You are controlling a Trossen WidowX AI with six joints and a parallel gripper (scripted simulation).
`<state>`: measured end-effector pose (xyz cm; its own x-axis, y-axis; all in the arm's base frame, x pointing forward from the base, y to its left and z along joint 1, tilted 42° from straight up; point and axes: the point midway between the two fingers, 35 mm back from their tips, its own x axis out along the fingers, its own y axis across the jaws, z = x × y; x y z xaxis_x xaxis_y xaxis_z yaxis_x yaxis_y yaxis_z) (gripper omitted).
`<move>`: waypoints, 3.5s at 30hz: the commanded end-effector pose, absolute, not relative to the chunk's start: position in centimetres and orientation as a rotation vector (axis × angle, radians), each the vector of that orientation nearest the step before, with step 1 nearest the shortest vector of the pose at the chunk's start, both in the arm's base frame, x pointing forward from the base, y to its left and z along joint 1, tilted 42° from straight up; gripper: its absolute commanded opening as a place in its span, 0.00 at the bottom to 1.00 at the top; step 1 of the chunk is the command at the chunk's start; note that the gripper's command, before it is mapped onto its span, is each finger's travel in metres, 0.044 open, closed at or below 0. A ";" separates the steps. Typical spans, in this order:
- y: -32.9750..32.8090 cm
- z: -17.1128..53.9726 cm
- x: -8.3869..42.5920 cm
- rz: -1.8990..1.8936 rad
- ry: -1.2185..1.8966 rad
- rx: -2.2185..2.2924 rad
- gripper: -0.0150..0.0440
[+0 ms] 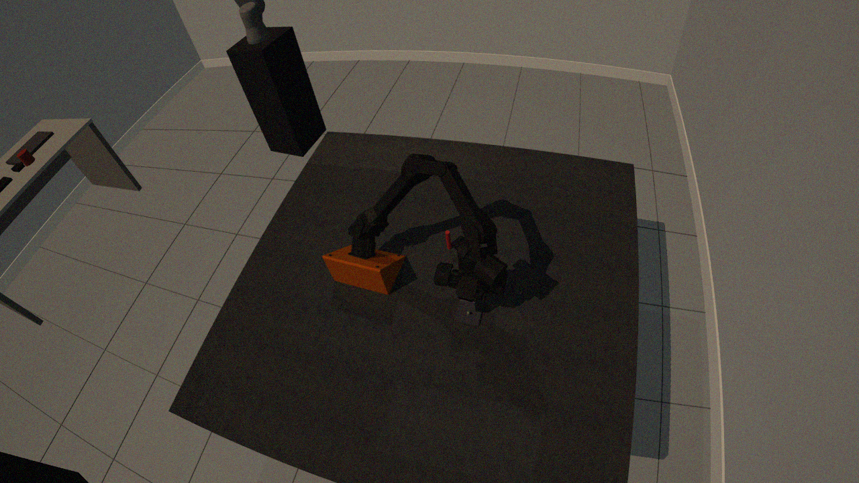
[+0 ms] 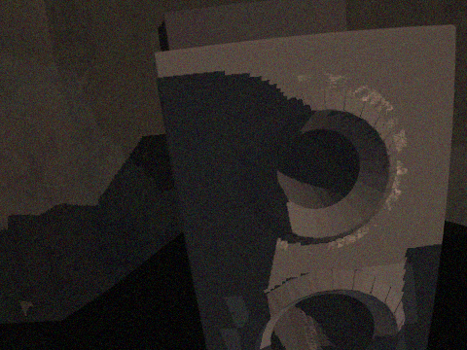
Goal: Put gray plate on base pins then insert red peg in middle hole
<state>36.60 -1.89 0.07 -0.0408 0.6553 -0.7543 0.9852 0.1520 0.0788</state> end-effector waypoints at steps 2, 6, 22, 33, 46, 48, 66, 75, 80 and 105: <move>-2.2 -0.5 36.4 -0.637 1.770 1.573 0.25; -2.2 -0.5 36.3 -0.637 1.770 1.573 0.25; -2.2 -0.5 36.3 -0.637 1.770 1.573 0.25; -1.7 -1.3 36.3 -0.637 1.770 1.574 0.25; -0.7 -2.5 36.2 -0.636 1.771 1.574 0.25; -0.5 -2.7 36.2 -0.636 1.771 1.574 0.25; 0.1 -3.3 36.3 -0.631 1.768 1.569 0.30; 0.1 -3.3 36.3 -0.631 1.768 1.569 0.70; 0.1 -3.3 36.3 -0.631 1.768 1.569 0.92; -7.0 6.3 36.8 -0.623 1.770 1.559 1.00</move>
